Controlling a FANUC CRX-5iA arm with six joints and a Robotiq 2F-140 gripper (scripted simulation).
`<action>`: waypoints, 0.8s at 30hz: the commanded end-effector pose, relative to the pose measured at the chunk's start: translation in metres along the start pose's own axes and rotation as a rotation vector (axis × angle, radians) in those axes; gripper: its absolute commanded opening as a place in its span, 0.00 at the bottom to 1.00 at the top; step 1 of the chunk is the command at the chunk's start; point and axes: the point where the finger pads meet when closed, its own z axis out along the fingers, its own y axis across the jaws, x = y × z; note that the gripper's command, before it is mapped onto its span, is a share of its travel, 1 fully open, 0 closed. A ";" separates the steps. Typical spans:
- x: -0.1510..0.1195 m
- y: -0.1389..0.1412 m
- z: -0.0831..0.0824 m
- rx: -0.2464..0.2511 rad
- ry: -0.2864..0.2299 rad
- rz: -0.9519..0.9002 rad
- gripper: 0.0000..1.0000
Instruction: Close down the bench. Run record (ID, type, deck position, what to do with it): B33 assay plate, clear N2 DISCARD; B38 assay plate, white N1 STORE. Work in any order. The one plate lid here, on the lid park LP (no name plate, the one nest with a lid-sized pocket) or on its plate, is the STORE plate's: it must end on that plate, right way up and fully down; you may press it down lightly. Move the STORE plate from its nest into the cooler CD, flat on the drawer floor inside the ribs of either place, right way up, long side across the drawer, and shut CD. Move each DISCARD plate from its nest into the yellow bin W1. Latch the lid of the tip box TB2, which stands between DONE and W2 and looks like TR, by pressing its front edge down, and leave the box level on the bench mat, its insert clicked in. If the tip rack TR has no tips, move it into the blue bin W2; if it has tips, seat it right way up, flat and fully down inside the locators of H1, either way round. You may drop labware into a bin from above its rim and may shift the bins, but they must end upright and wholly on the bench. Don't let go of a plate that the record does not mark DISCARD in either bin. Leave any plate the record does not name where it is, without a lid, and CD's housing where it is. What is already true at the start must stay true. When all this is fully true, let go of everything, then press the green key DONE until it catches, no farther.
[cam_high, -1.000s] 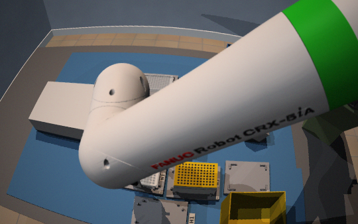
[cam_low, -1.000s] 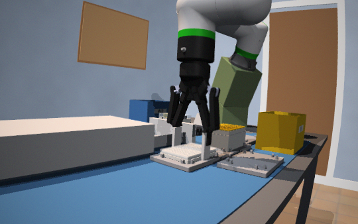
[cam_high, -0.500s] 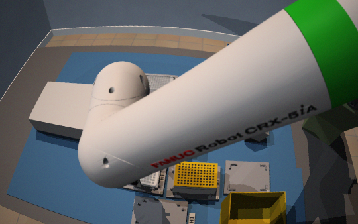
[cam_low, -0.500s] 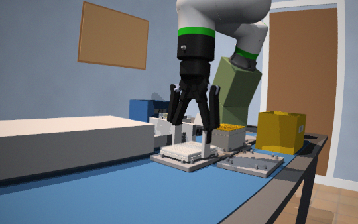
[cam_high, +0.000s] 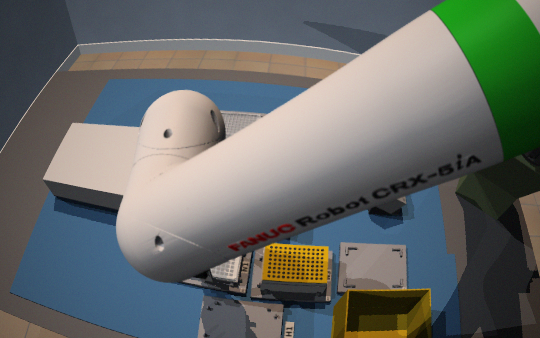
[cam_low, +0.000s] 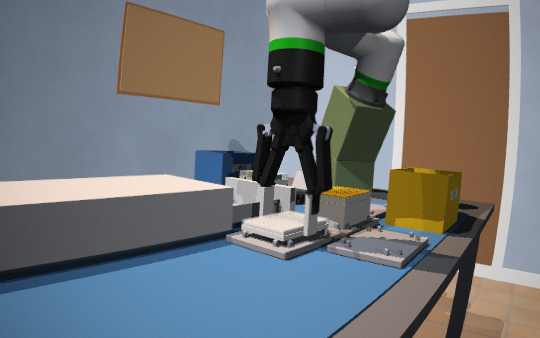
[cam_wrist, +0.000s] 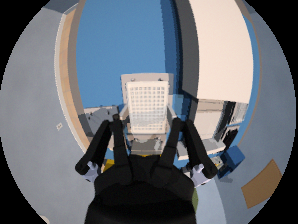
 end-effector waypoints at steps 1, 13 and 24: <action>0.000 0.000 -0.003 0.000 0.000 0.000 0.00; 0.000 0.000 -0.017 0.000 0.000 0.000 0.00; 0.000 0.000 -0.029 0.000 0.000 0.000 0.00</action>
